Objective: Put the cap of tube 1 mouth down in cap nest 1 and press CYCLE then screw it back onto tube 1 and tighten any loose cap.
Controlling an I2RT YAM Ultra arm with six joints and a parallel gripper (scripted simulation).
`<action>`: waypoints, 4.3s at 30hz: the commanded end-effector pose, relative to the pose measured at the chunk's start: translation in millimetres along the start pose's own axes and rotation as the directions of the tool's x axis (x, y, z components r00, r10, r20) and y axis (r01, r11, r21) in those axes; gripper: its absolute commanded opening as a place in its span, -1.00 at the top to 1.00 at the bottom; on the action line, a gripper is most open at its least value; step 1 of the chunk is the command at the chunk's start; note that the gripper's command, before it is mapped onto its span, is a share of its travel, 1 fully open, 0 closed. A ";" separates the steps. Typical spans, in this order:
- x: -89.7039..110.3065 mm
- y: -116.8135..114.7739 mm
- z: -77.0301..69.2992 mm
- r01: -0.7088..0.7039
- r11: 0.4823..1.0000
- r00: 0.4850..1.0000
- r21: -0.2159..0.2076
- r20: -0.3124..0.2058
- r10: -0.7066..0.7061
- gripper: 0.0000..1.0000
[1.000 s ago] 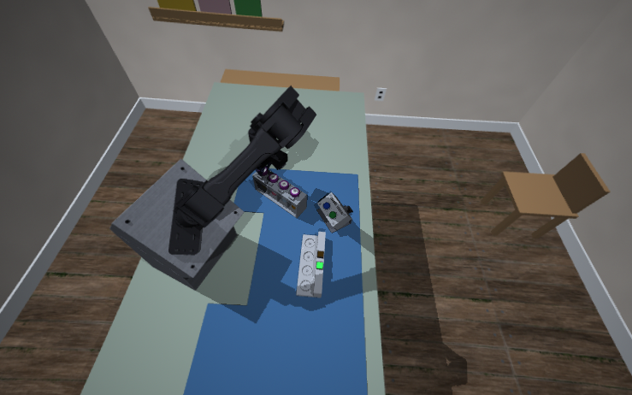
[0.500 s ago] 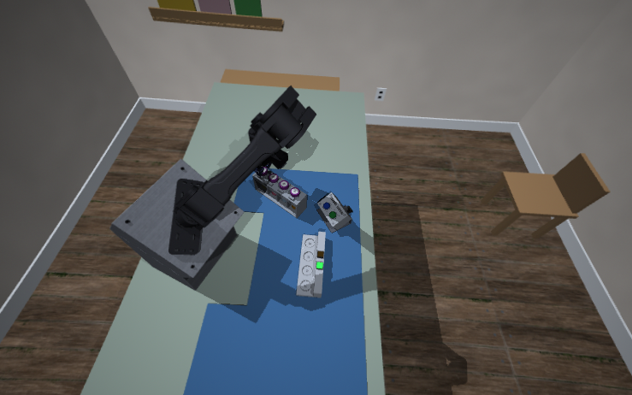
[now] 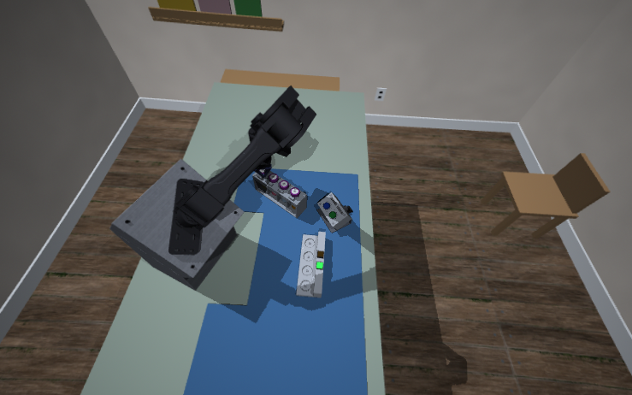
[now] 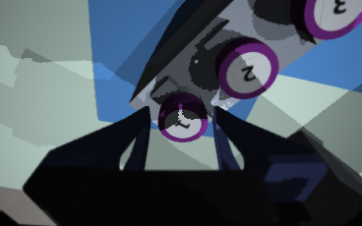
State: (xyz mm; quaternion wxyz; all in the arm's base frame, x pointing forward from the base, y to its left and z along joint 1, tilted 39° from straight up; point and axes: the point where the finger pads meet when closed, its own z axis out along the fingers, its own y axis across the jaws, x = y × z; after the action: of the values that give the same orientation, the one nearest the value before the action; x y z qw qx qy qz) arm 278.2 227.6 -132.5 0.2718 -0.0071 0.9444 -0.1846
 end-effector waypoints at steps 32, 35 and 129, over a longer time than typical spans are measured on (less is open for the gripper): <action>-1.4 1.9 -3.7 0.987 -0.158 -0.158 0.011 0.005 -0.987 0.02; -1.3 1.9 -3.8 0.975 -0.221 -0.221 0.011 0.004 -0.975 0.02; -0.7 2.0 -35.3 0.127 0.992 0.992 -0.005 0.011 -0.127 0.02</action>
State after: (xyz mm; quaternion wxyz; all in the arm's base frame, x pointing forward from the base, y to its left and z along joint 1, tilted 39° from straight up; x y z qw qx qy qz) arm 268.6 235.8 -113.9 0.2630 -0.0662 0.9416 -0.1996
